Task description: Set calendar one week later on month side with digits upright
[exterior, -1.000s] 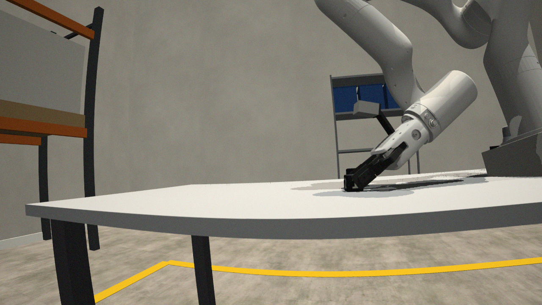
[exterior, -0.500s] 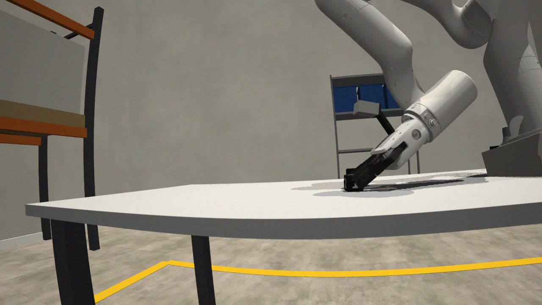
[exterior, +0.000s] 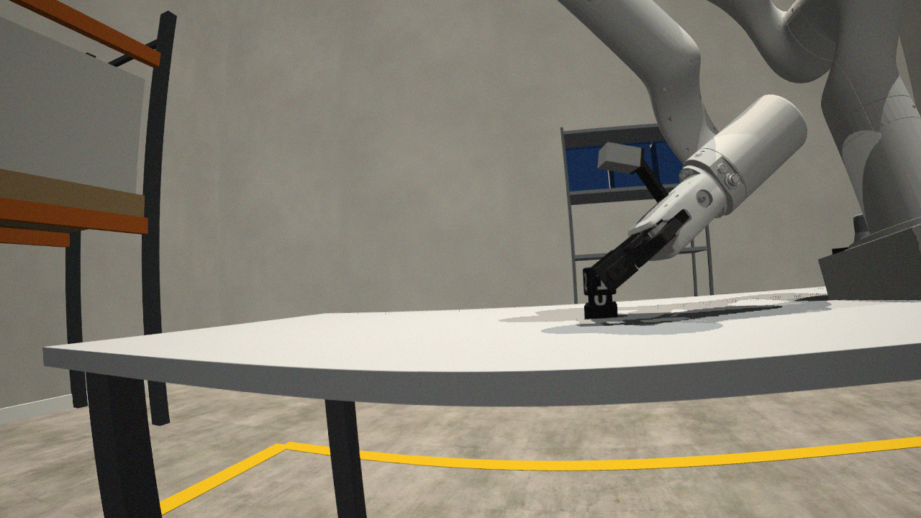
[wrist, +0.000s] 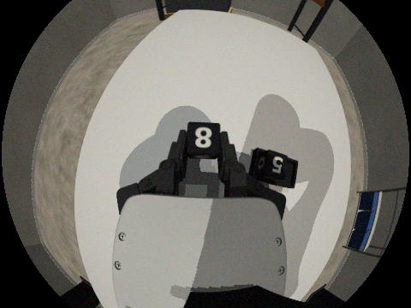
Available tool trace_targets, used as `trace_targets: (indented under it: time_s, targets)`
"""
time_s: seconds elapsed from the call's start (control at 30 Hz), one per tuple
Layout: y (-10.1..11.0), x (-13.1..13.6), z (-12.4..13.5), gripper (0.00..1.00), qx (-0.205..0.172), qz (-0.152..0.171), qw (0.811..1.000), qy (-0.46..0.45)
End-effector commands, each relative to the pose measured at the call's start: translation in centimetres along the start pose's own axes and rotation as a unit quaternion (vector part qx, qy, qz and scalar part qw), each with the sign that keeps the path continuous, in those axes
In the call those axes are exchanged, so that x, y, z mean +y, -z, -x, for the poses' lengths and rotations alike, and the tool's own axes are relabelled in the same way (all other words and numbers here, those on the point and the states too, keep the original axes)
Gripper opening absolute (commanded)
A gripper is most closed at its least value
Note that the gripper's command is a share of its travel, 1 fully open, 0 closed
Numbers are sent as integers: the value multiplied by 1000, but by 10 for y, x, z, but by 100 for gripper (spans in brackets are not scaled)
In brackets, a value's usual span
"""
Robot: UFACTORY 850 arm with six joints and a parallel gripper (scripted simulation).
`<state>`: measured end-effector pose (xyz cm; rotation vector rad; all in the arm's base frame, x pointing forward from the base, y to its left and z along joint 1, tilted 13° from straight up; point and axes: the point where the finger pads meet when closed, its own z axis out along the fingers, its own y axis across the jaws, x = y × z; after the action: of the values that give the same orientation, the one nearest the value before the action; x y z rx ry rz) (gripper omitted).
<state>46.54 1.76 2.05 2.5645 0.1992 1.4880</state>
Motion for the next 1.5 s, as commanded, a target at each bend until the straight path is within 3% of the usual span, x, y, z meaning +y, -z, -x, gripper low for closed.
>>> trace_targets:
  time_s: [0.0, 0.27, 0.77, 1.27, 1.47]
  targets:
    - [9, 0, -13, 29, 0, 0, 1000, 0]
    - [20, 0, -29, 29, 0, 0, 1000, 0]
    - [20, 0, -30, 29, -3, 1, 1000, 0]
    - [19, 1, -32, 29, -121, 1, 993, 1]
    - [20, 0, -35, 29, -131, 0, 991, 0]
